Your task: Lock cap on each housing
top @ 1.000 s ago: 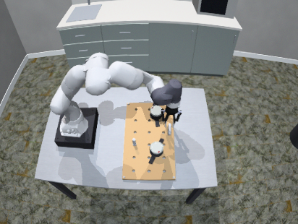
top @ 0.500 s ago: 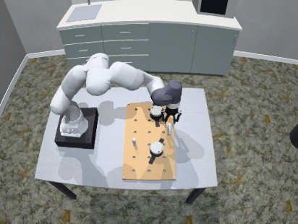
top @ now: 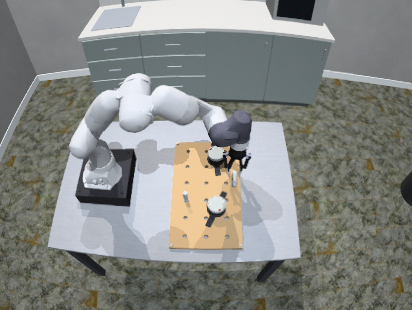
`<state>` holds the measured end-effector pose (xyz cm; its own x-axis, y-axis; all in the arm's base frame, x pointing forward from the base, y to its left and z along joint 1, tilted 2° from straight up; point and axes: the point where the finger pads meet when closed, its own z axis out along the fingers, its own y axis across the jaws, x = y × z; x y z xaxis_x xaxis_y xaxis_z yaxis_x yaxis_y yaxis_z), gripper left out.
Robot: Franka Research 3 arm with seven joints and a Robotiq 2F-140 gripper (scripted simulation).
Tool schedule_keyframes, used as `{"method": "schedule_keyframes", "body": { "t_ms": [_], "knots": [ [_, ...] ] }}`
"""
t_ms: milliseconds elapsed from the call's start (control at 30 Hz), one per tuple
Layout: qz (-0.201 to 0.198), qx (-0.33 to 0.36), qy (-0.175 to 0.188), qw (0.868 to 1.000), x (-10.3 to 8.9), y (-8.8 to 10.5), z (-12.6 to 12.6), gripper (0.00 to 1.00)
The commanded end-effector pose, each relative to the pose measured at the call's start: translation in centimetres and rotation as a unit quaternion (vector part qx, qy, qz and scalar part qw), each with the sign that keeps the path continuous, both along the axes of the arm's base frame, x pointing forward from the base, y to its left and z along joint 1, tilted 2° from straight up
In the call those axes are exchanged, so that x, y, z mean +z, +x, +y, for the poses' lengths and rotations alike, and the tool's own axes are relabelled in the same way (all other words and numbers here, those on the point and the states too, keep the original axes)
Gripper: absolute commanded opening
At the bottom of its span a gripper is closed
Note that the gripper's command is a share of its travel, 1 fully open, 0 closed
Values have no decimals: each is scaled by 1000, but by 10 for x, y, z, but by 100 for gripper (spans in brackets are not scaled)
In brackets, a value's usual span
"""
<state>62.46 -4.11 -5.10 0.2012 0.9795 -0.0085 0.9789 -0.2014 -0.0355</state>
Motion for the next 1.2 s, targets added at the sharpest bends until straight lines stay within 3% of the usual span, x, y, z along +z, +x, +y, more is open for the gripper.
{"method": "schedule_keyframes", "body": {
  "t_ms": [0, 800, 833, 1167],
  "knots": [
    [-3, -2, 0, 1000, 0, 2, 0, 36],
    [-3, -2, 0, 1000, 0, 2, 0, 36],
    [-3, -2, 0, 1000, 0, 2, 0, 10],
    [-3, -2, 0, 1000, 0, 2, 0, 10]
  ]
}}
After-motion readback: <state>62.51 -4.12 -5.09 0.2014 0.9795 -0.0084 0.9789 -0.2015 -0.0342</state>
